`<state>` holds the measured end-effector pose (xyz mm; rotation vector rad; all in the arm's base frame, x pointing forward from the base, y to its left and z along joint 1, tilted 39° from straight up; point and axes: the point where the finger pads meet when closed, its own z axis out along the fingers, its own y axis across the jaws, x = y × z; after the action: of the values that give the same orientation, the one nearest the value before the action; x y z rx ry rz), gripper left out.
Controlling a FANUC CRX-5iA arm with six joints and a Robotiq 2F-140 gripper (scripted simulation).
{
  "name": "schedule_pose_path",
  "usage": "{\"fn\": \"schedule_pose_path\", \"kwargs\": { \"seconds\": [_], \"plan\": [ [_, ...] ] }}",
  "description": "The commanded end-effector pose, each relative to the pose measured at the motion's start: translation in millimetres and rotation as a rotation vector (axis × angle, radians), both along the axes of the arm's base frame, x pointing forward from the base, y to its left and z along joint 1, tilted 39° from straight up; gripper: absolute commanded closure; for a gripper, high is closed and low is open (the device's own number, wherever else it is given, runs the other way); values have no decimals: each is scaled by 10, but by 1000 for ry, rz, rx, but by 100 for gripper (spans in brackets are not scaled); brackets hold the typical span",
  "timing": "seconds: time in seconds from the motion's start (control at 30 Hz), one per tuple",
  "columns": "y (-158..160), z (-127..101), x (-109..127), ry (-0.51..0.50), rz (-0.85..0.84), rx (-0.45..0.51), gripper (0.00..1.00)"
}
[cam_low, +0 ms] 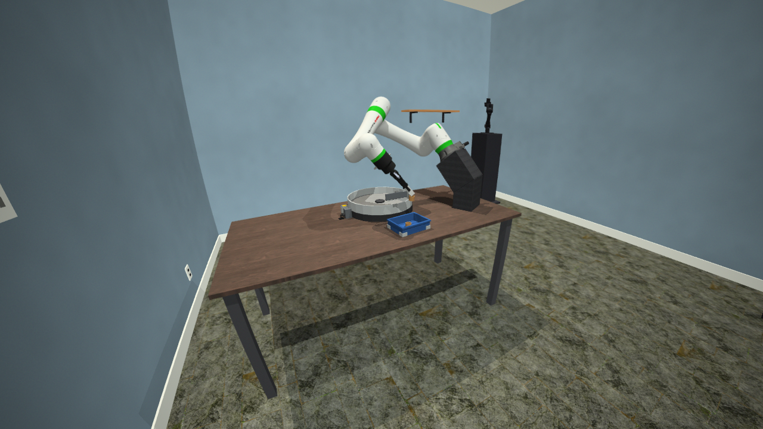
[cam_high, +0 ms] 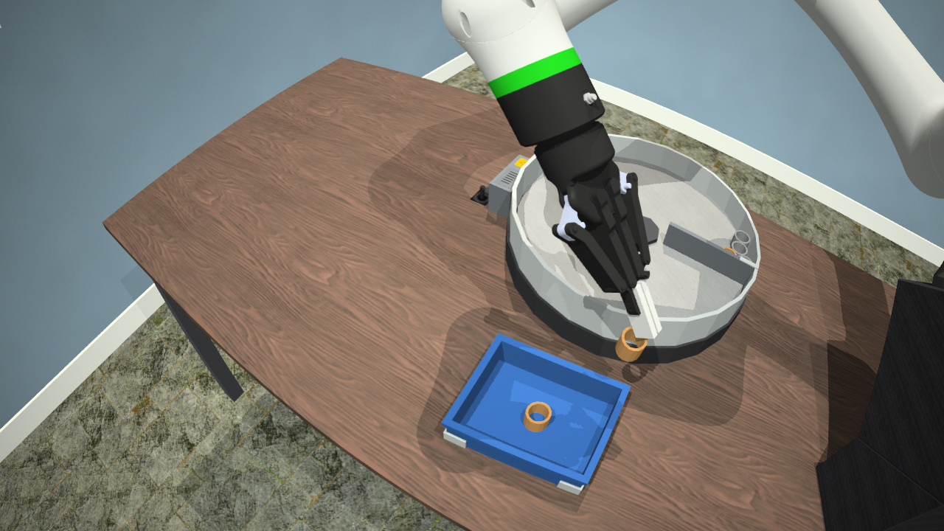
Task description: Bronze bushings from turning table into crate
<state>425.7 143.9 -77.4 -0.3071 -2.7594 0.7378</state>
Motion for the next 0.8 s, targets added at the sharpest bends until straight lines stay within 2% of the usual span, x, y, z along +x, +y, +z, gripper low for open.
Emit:
{"fn": "schedule_pose_path", "kwargs": {
  "seconds": [0.0, 0.3, 0.77],
  "plan": [
    [245, -152, 54, 2, -1, -3, 100],
    [562, -346, 94, 2, -1, -3, 100],
    [591, -364, 98, 2, -1, -3, 100]
  ]
}}
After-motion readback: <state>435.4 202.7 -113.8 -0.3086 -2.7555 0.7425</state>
